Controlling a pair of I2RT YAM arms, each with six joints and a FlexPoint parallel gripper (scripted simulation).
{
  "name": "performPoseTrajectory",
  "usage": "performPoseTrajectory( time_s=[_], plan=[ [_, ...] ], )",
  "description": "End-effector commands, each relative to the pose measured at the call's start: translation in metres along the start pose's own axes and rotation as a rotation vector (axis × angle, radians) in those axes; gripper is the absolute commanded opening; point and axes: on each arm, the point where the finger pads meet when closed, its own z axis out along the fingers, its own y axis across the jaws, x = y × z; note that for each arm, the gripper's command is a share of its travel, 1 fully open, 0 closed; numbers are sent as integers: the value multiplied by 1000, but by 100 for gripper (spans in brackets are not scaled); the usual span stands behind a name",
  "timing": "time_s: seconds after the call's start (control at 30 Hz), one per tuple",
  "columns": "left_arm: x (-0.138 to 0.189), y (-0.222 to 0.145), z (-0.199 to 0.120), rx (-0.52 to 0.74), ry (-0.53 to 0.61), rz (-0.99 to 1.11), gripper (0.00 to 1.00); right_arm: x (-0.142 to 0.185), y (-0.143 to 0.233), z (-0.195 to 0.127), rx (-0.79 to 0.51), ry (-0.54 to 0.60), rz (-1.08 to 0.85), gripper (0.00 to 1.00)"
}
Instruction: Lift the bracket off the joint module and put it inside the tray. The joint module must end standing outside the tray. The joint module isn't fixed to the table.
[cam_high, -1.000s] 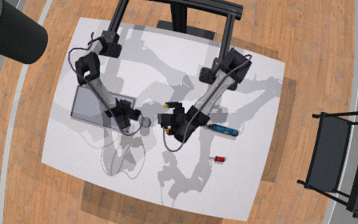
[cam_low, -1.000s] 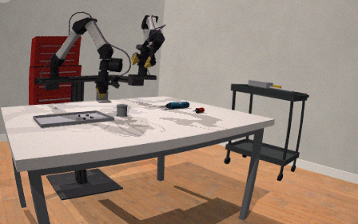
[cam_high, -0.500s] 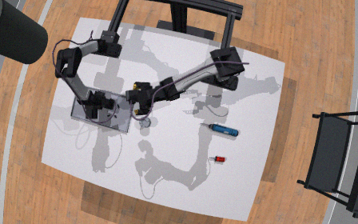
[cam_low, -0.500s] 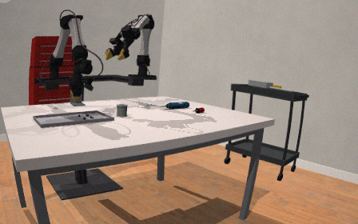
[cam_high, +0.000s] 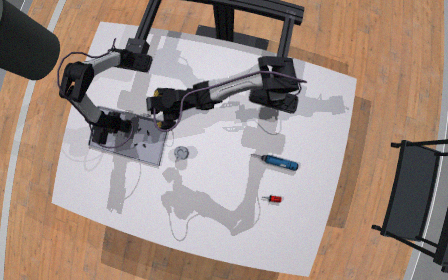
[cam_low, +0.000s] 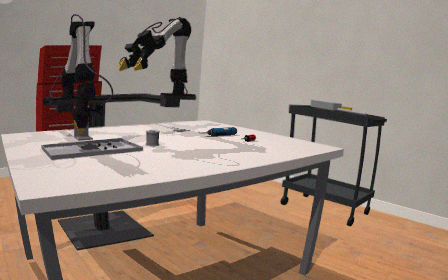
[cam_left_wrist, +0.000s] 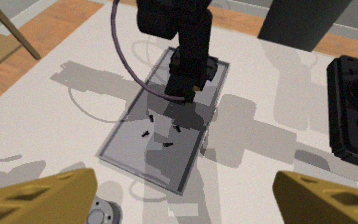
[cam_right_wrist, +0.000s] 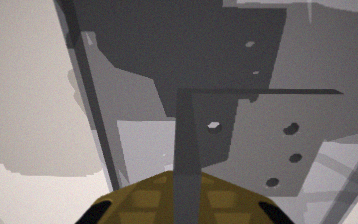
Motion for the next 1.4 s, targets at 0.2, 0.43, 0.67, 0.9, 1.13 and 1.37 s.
performPoseTrajectory(
  time_s=[0.2,0.43,0.67,0.9,1.13,1.37],
  plan=[
    [-38,4,-5,-28,-105,-15,100,-3,-12,5,41,-22,-12,0],
    [-38,4,-5,-28,-105,-15,100,-4,-20,1,62,-25,-16,0],
    [-34,4,-6,-28,-109,-14,100,-3,-5,20,25,-31,-16,0],
    [-26,4,4,-36,-96,-22,100,-4,-25,27,29,-31,-14,0],
    [-25,4,10,-37,-106,-23,100,-6,-19,42,33,-31,-15,0],
    [-24,5,18,-41,-122,-26,100,-3,-15,11,42,-30,-16,56]
  ],
)
